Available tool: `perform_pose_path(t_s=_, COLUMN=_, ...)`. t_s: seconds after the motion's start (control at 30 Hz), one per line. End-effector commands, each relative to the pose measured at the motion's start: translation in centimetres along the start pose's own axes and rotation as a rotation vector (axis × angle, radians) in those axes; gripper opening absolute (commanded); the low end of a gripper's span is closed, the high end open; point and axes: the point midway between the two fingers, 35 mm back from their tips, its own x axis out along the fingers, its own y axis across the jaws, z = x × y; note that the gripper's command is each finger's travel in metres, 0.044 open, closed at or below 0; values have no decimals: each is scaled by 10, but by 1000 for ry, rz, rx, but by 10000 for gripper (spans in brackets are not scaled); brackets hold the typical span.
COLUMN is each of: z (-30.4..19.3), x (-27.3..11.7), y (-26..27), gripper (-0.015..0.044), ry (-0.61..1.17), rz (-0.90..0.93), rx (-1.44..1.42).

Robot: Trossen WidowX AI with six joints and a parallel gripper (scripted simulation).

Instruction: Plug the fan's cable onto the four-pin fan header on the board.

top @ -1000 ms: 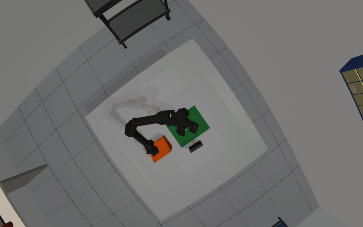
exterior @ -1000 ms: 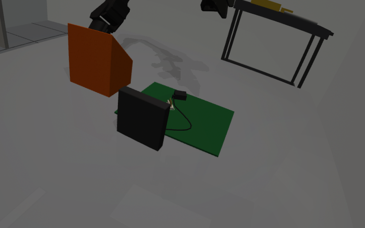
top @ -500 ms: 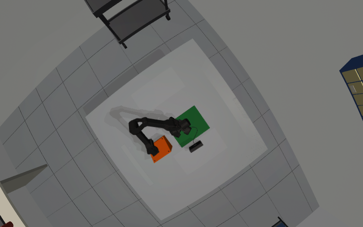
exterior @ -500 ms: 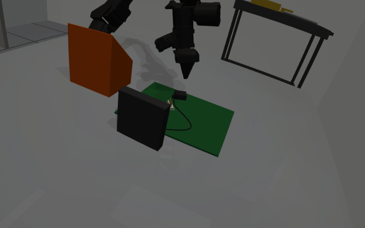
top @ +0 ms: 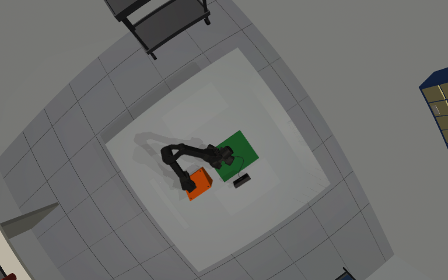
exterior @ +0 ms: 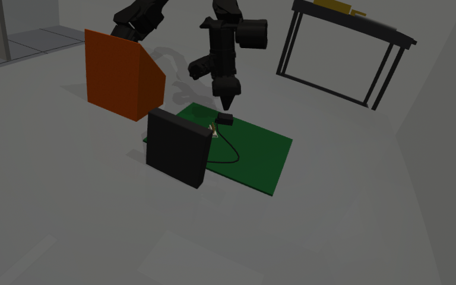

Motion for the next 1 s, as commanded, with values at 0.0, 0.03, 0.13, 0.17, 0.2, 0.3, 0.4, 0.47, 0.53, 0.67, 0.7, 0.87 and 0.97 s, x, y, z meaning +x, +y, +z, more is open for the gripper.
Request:
perform_pose_path(t_s=0.0, z=2, x=5, y=0, gripper=210, ry=1, rz=1, rx=4)
perform_pose_path(t_s=0.03, z=3, x=6, y=0, gripper=210, ry=1, rz=1, rx=4)
perform_pose_path(t_s=0.13, z=3, x=11, y=1, gripper=210, ry=1, rz=2, rx=4)
perform_pose_path(t_s=0.17, z=4, x=12, y=1, gripper=210, ry=0, rz=2, rx=4)
perform_pose_path(t_s=0.2, z=4, x=14, y=1, gripper=210, ry=0, rz=2, rx=4)
perform_pose_path(t_s=0.3, z=5, x=19, y=1, gripper=210, ry=0, rz=2, rx=4)
perform_pose_path(t_s=0.4, z=6, x=24, y=1, gripper=210, ry=0, rz=2, rx=4)
perform_pose_path(t_s=0.47, z=7, x=27, y=1, gripper=210, ry=0, rz=1, rx=4)
perform_pose_path(t_s=0.53, z=8, x=30, y=1, gripper=210, ry=0, rz=1, rx=4)
perform_pose_path(t_s=0.67, z=10, x=36, y=0, gripper=210, ry=1, rz=1, rx=5)
perform_pose_path(t_s=0.7, z=10, x=38, y=0, gripper=210, ry=1, rz=0, rx=5)
perform_pose_path(t_s=0.87, z=12, x=43, y=0, gripper=210, ry=1, rz=0, rx=5)
perform_pose_path(t_s=0.97, z=12, x=43, y=0, gripper=210, ry=1, rz=0, rx=5)
